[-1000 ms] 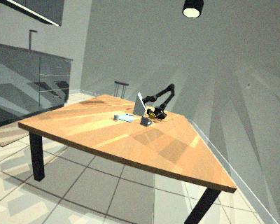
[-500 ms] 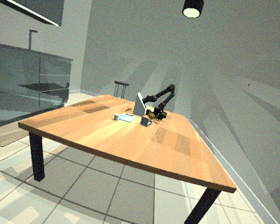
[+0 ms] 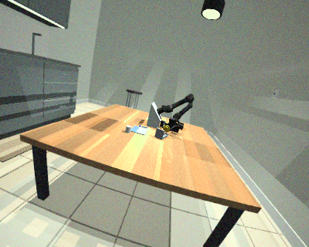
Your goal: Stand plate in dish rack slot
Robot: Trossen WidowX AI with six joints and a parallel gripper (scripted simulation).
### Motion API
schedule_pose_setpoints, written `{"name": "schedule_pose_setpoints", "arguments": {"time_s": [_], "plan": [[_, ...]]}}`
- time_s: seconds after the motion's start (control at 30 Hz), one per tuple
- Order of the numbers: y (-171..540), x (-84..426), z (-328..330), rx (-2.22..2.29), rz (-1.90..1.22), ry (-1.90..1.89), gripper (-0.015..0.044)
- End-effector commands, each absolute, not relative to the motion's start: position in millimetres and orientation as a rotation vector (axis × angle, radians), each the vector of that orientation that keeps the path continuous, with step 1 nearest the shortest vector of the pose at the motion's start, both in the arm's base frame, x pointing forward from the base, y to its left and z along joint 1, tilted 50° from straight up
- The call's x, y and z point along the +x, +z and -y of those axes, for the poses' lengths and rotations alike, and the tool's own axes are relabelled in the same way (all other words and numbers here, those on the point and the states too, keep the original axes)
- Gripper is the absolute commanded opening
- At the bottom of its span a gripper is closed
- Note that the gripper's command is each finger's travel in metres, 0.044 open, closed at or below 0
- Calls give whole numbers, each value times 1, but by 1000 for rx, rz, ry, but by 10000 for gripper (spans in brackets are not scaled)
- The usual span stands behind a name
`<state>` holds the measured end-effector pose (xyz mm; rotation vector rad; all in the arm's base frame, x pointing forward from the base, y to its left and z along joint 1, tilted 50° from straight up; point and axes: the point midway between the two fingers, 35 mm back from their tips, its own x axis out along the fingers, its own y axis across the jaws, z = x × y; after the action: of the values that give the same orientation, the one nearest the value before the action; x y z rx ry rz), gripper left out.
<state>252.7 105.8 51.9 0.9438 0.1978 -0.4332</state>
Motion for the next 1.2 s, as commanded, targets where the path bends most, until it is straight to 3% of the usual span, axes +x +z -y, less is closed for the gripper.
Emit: {"name": "schedule_pose_setpoints", "arguments": {"time_s": [0.0,0.87,1.17], "plan": [[47,254,-101,934,-202,-436,0],[30,258,-108,938,-205,-434,0],[31,259,-108,946,-201,-434,236]]}}
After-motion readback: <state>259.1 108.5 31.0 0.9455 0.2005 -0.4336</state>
